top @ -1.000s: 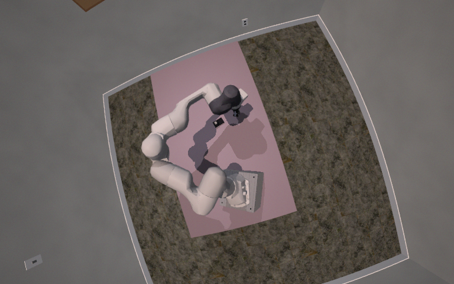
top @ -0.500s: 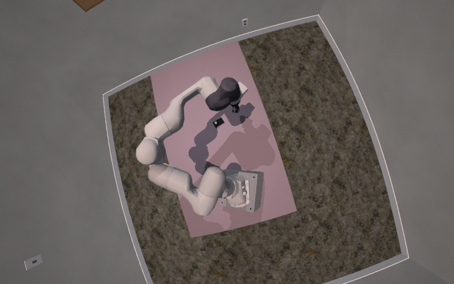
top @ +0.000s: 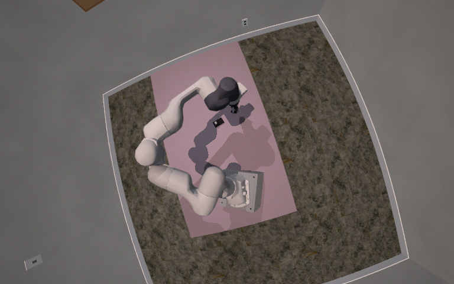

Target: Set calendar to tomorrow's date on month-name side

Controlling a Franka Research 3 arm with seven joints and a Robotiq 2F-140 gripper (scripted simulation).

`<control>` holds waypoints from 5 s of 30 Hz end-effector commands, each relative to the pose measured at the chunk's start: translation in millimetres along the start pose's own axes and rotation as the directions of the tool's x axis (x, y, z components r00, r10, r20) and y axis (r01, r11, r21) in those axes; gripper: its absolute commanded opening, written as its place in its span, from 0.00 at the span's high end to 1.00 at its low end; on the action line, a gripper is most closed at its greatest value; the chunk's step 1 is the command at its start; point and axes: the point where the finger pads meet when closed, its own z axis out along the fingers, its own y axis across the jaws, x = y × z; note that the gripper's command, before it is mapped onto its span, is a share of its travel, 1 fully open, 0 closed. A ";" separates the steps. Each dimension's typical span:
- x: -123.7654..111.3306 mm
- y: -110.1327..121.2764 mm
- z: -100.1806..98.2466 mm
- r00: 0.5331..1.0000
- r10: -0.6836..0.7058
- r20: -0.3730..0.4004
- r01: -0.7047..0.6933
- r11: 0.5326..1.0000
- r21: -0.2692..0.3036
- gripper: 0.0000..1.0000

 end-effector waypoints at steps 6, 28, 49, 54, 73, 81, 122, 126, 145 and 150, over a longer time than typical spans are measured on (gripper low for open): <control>-10.2 3.0 0.5 0.971 0.241 -0.001 -0.241 0.971 -0.005 0.84; -26.1 6.0 0.4 0.841 0.542 -0.003 -0.542 0.841 -0.005 0.84; -41.6 9.0 0.0 0.632 0.775 -0.003 -0.775 0.632 -0.004 0.84; -44.7 9.6 -0.1 0.584 0.812 -0.003 -0.812 0.584 -0.003 0.84; -45.9 9.8 0.9 0.564 0.826 -0.003 -0.826 0.564 -0.003 0.84; -46.0 9.9 19.9 0.563 0.826 -0.003 -0.826 0.563 -0.003 0.84; -46.4 10.2 95.7 0.563 0.826 -0.003 -0.826 0.563 -0.003 0.84; -46.4 10.2 95.7 0.563 0.826 -0.003 -0.826 0.563 -0.003 0.84; -46.4 10.2 95.7 0.563 0.826 -0.003 -0.826 0.563 -0.003 0.84; -46.7 9.8 95.7 0.565 0.825 -0.003 -0.825 0.565 -0.003 0.84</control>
